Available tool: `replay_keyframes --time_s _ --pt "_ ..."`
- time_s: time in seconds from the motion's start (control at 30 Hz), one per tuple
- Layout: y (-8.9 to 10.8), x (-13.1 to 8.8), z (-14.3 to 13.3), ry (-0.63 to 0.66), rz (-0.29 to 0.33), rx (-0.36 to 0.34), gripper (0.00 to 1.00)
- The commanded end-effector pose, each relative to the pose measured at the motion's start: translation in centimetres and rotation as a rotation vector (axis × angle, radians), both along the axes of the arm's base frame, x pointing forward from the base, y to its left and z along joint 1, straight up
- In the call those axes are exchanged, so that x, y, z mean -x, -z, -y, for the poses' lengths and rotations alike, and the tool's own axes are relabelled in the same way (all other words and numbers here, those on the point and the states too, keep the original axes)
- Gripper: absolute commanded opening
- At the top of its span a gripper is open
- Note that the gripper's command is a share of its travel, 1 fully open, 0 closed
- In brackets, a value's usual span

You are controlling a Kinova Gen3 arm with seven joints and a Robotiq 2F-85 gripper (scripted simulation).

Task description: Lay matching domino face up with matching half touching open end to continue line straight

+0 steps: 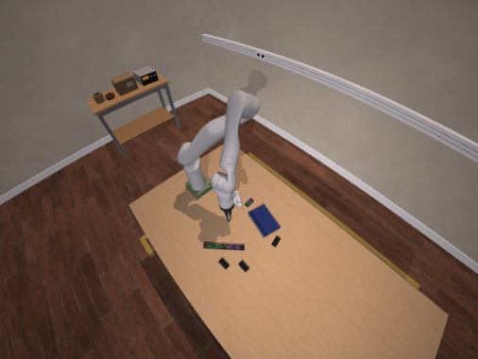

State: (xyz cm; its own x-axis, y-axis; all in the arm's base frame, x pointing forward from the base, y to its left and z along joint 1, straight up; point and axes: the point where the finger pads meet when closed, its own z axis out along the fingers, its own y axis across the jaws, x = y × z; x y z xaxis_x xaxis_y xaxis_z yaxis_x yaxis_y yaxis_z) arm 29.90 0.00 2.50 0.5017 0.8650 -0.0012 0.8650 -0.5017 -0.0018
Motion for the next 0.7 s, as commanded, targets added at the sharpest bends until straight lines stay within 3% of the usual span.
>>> replay_keyframes --time_s 0.0,0.67 --pt "-0.02 -0.03 0.00 0.000 0.001 0.000 0.35" --pt "-0.02 0.00 0.04 0.000 0.004 -0.006 0.35"
